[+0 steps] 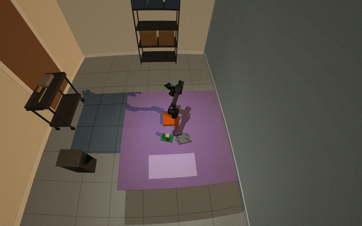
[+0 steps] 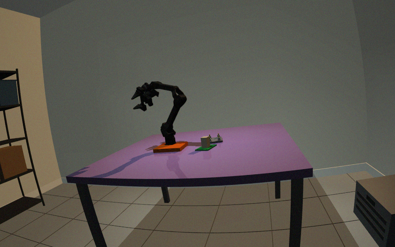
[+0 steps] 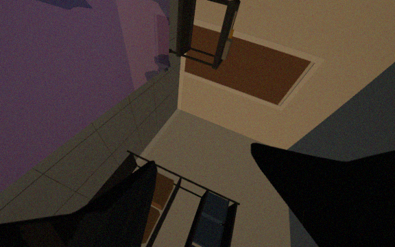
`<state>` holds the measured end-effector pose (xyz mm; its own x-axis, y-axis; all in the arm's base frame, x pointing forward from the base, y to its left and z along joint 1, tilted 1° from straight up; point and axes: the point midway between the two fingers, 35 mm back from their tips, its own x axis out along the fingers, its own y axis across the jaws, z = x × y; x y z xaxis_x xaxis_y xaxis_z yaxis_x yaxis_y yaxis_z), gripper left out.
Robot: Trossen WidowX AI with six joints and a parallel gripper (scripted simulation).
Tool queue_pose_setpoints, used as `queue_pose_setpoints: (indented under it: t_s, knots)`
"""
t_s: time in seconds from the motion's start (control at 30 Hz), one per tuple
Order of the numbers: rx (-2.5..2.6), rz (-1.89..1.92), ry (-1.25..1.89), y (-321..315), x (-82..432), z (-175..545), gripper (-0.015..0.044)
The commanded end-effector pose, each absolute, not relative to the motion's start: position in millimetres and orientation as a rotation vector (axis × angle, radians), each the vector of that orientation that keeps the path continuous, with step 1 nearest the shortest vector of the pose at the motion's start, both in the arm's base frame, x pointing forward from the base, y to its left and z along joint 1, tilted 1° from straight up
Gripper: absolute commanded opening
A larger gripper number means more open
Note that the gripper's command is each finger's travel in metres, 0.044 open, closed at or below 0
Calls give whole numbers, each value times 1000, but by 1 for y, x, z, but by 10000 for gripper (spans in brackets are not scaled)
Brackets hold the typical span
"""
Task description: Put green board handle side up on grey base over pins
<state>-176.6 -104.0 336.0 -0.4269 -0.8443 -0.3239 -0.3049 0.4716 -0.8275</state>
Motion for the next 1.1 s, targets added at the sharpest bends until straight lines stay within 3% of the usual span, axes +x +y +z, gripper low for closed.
queue_pose_setpoints:
  t_s: [0.0,0.27,0.5,0.77,1.07]
  knots:
    - [-939,-909,1959,-102,-178,336,426]
    - [-256,-1406,1924,-9,-222,319,440]
    - [380,-1905,1719,93,-217,299,440]
    - [1056,-2472,1258,196,-156,275,440]
    - [1691,-3019,443,261,-35,250,440]
